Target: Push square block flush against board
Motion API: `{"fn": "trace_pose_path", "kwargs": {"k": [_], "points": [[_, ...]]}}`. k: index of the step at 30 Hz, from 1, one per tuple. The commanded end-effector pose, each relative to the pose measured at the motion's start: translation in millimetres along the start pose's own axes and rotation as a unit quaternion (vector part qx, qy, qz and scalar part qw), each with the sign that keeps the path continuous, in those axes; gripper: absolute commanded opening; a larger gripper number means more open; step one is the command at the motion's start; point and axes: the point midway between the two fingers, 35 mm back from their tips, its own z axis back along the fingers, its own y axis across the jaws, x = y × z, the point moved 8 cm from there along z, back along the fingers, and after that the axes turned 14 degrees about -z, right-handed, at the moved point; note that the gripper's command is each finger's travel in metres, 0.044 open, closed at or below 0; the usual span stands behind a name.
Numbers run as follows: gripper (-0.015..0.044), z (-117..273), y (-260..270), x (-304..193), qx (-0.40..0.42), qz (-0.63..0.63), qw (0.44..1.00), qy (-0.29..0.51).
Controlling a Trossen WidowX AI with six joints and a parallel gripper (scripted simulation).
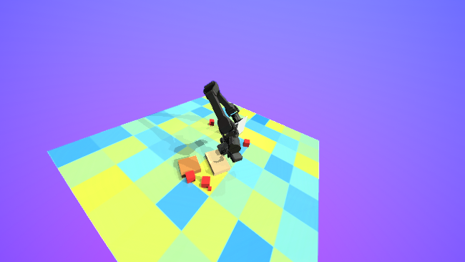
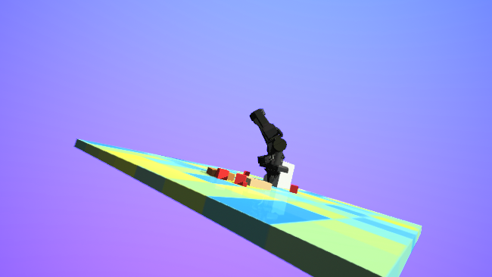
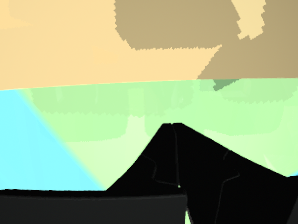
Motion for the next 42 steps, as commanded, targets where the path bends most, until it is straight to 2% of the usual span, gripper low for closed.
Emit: {"fn": "trace_pose_path", "kwargs": {"k": [1, 42], "points": [[0.0, -10.0, -0.9, -2.0, 0.0, 0.004, 1.0, -0.003], [0.0, -9.2, 12.8, 44.0, 0.001, 0.004, 1.0, -0.004]]}}
